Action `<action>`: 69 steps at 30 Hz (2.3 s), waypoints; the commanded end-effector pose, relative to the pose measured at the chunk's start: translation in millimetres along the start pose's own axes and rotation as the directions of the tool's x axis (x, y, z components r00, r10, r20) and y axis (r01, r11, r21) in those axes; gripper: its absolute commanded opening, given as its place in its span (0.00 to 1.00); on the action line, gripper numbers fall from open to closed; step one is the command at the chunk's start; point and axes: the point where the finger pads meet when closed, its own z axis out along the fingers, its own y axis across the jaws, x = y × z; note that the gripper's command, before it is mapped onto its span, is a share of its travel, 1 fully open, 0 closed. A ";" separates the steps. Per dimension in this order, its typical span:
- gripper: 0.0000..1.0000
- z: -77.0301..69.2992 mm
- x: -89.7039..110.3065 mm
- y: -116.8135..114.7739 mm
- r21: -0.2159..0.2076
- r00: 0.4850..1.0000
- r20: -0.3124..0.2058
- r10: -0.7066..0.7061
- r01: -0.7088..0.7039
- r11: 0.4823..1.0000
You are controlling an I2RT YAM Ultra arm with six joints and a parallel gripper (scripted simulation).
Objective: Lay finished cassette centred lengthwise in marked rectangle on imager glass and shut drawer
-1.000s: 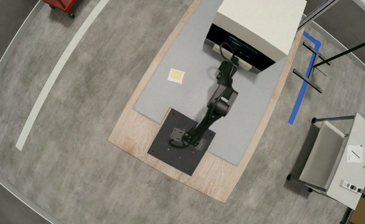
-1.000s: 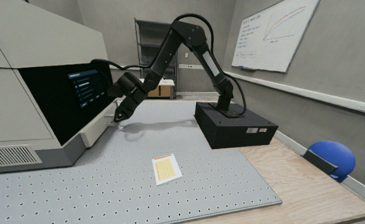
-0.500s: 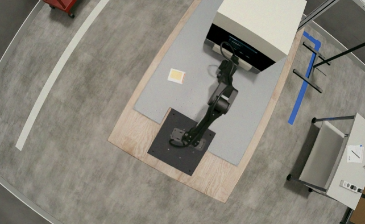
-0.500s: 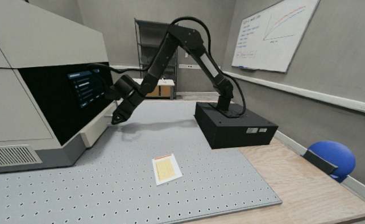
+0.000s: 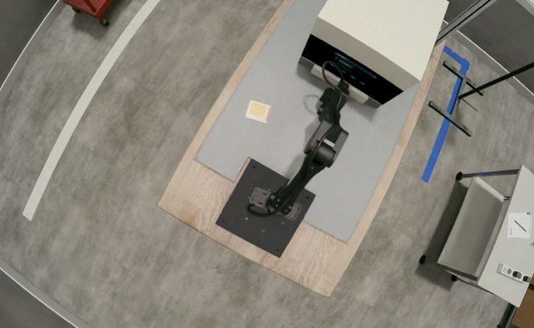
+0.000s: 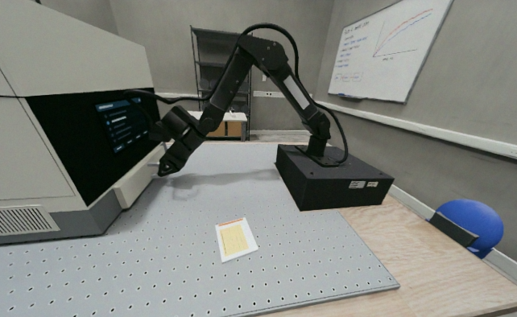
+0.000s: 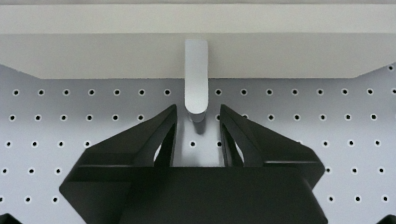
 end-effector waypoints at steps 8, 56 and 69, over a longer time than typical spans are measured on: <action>0.35 -10.9 -38.1 -3.8 -0.002 0.997 0.084 -0.001 0.001 1.000; 0.00 -9.8 -36.1 -5.4 0.008 0.997 0.079 0.000 -0.001 1.000; 0.00 -9.8 -36.1 -5.4 0.008 0.997 0.079 0.000 -0.001 1.000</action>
